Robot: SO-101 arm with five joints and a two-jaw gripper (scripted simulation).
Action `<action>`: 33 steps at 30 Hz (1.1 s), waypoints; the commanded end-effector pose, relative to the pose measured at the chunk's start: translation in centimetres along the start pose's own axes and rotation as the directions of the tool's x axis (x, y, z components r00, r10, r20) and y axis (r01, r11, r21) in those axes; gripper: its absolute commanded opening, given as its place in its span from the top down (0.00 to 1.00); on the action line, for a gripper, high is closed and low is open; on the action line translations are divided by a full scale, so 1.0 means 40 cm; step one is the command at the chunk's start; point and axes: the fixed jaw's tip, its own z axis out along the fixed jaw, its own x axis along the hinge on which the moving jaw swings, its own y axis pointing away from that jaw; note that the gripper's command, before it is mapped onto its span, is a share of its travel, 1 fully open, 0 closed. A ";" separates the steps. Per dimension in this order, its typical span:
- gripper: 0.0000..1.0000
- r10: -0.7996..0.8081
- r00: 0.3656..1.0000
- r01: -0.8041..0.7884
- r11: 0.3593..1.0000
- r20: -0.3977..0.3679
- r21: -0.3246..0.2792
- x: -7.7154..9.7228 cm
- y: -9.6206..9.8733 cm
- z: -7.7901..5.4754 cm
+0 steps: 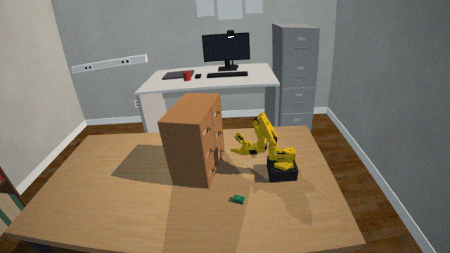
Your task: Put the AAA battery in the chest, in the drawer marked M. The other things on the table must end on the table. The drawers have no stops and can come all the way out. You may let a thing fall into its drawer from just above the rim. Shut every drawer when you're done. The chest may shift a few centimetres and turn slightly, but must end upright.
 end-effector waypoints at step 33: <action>0.50 0.014 1.000 -0.014 1.000 -0.021 0.012 0.011 -0.007 -0.004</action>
